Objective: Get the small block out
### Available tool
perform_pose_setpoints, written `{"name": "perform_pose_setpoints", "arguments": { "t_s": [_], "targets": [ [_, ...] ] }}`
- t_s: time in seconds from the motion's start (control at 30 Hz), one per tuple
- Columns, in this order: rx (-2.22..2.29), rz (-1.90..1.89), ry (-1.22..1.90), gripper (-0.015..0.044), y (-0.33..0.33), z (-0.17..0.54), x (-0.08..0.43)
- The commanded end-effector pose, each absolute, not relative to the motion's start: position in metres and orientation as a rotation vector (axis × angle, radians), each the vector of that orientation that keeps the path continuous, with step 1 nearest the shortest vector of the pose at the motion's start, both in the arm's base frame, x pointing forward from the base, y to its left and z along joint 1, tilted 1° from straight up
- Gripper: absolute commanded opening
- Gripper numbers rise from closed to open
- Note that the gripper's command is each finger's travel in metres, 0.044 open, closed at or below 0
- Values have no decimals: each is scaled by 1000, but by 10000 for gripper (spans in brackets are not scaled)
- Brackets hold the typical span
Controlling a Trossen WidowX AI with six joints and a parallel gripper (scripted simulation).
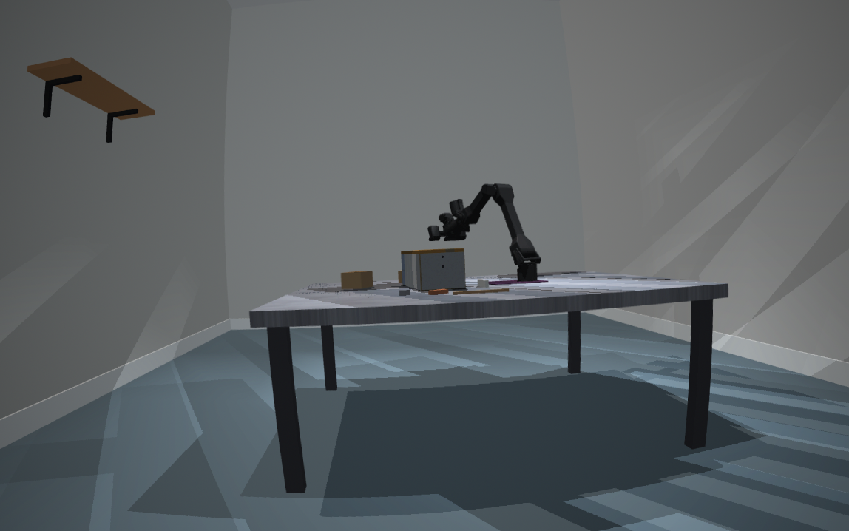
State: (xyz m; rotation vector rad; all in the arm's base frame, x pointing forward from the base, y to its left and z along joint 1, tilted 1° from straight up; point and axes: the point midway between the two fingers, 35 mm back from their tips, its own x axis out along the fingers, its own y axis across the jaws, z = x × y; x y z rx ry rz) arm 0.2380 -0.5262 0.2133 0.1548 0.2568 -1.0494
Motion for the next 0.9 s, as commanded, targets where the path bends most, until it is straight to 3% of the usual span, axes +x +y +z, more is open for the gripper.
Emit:
{"name": "perform_pose_setpoints", "arguments": {
  "t_s": [0.0,0.33,0.87],
  "targets": [
    [160,-1047,258,400,-525,213,239],
    [459,-906,345,400,-455,205,304],
    [1061,-743,714,400,-243,202,364]
  ]
}}
